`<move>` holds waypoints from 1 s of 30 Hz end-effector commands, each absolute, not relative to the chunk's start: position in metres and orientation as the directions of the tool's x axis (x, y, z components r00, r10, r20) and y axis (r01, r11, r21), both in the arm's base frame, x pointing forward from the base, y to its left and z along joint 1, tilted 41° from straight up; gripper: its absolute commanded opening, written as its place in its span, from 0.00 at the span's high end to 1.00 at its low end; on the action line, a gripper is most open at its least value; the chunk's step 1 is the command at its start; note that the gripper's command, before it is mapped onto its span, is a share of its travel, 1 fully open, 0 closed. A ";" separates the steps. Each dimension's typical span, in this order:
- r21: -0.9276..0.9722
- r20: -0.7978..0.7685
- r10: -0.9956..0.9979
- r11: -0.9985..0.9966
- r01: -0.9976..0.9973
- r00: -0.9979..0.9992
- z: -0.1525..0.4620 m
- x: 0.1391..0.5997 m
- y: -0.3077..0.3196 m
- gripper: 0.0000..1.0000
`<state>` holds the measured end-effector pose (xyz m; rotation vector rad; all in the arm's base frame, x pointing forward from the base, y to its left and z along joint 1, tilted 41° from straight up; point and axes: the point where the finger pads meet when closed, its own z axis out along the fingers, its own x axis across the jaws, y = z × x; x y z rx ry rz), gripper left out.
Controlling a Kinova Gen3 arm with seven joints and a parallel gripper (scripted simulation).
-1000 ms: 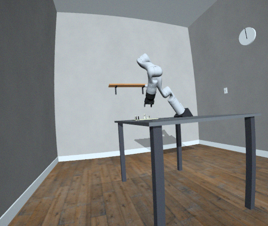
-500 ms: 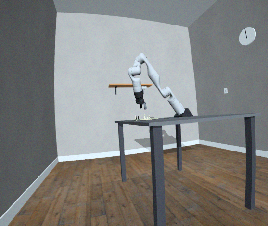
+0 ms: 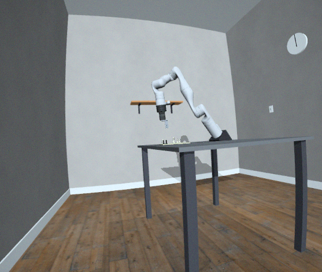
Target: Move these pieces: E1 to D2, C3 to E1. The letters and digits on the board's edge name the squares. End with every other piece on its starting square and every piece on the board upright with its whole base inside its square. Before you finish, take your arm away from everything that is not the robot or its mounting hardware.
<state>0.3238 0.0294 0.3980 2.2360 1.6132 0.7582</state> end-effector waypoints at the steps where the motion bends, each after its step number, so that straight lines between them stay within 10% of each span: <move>1: 0.515 0.336 0.904 -0.413 0.751 0.267 0.409 0.319 0.015 0.00; 30: 0.499 0.416 0.857 -0.494 0.712 0.303 0.414 0.318 0.009 0.00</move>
